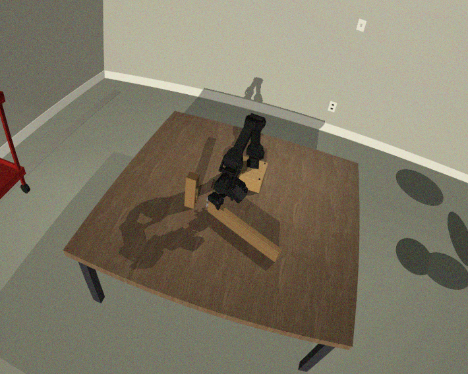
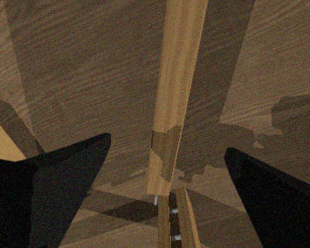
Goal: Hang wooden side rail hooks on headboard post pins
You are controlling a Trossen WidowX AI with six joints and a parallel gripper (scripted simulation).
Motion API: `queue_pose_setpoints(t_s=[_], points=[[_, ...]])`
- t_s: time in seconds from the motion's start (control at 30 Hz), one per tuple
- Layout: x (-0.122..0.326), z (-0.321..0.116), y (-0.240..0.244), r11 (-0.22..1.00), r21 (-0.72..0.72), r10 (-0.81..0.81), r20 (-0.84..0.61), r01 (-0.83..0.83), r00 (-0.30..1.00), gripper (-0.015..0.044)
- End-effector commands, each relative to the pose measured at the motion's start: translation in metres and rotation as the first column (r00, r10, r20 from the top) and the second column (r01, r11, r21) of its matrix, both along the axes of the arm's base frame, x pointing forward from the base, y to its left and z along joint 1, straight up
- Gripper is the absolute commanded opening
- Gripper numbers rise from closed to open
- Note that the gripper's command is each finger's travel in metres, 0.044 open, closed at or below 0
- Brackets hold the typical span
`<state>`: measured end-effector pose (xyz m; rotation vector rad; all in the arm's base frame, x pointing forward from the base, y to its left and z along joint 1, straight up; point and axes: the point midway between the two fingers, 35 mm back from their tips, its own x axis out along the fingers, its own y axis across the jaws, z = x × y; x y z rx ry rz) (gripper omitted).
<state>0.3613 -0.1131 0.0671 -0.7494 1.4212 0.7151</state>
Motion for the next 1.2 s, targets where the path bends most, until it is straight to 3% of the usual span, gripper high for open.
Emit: queue_pose_setpoints(t_s=[0.0,1.17], points=[[0.001,-0.012,0.000,1.000,0.002,0.005,0.004,-0.005,1.000,0.0440],[0.003,-0.064,0.000,1.000,0.002,0.005,0.004,-0.005,1.000,0.0440]])
